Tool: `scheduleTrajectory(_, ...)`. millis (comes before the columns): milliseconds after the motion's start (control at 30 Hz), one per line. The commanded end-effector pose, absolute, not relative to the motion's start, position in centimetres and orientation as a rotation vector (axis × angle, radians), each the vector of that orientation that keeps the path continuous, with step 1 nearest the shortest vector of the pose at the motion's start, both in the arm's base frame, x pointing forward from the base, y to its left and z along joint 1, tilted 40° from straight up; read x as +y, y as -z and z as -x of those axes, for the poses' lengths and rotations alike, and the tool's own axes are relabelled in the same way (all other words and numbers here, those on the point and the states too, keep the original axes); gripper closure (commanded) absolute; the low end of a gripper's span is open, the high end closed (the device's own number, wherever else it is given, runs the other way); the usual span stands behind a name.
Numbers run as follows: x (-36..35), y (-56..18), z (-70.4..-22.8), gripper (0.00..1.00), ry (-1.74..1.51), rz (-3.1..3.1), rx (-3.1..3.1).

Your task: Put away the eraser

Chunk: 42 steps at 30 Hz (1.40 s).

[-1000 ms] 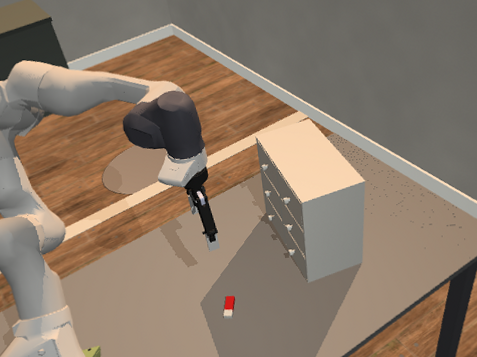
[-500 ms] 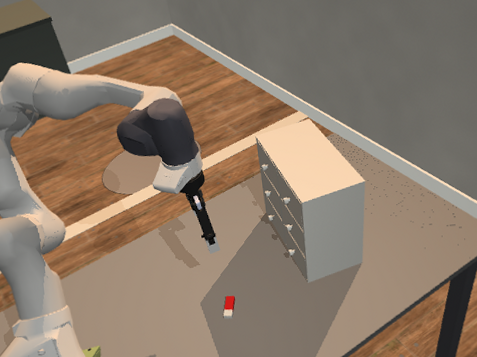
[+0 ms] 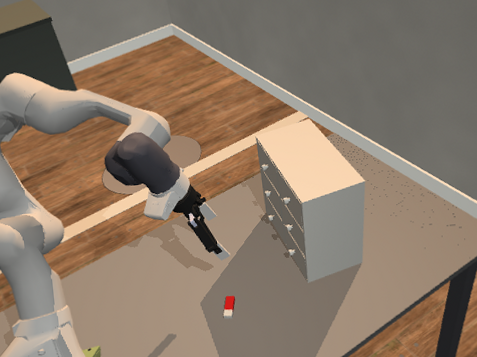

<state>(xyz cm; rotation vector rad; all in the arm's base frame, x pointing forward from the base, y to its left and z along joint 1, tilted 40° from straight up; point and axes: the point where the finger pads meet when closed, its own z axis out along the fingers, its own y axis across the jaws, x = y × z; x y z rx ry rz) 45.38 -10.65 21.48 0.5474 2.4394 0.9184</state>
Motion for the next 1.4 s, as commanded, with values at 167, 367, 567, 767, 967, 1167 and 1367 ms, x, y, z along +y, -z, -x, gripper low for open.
scheduleTrajectory(167,-11.5,-19.9,-49.5,0.00,-0.714,-0.541,2.158)
scheduleTrajectory(367,-11.1,-19.3,-50.5,0.00,-0.677,-0.563,2.072)
scheduleTrajectory(567,-10.7,-18.5,-51.9,0.00,-0.629,-0.589,1.962)
scheduleTrajectory(767,-10.4,-18.0,-52.9,0.00,-0.593,-0.607,1.881)
scheduleTrajectory(967,-10.3,-17.8,-53.3,0.00,-0.581,-0.613,1.849)
scheduleTrajectory(1167,-10.3,-17.7,-53.4,0.00,-0.573,-0.617,1.834)
scheduleTrajectory(1367,-10.3,-17.7,-53.4,0.80,-0.573,-0.617,1.834)
